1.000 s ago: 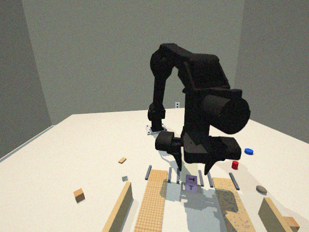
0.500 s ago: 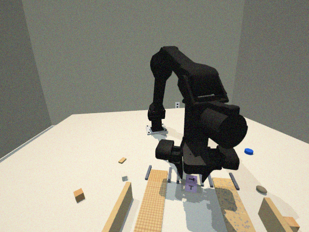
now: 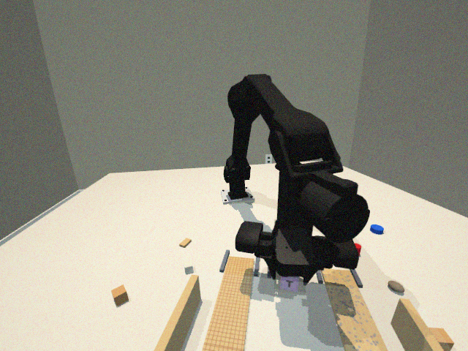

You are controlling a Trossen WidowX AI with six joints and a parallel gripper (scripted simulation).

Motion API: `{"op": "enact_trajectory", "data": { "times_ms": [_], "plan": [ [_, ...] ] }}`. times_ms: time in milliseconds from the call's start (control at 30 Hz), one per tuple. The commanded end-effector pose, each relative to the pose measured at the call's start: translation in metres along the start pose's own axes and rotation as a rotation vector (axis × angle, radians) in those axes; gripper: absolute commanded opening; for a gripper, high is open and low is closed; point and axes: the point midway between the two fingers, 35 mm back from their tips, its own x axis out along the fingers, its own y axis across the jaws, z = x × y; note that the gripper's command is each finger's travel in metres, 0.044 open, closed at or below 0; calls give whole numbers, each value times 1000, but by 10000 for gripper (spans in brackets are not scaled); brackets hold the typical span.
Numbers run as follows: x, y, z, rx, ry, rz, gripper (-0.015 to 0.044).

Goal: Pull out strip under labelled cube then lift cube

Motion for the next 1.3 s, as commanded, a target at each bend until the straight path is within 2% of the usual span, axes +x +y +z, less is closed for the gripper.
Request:
{"op": "enact_trajectory", "data": {
  "times_ms": [0, 67, 300, 433, 933, 1267],
  "plan": [
    [-1, 0, 0, 0, -1, 0, 197],
    [-1, 0, 0, 0, -1, 0, 145],
    [-1, 0, 0, 0, -1, 0, 98],
    [-3, -1, -2, 0, 0, 0, 0],
    [-40, -27, -51, -6, 2, -3, 0],
    [-42, -38, -71, -7, 4, -4, 0]
  ]
}}
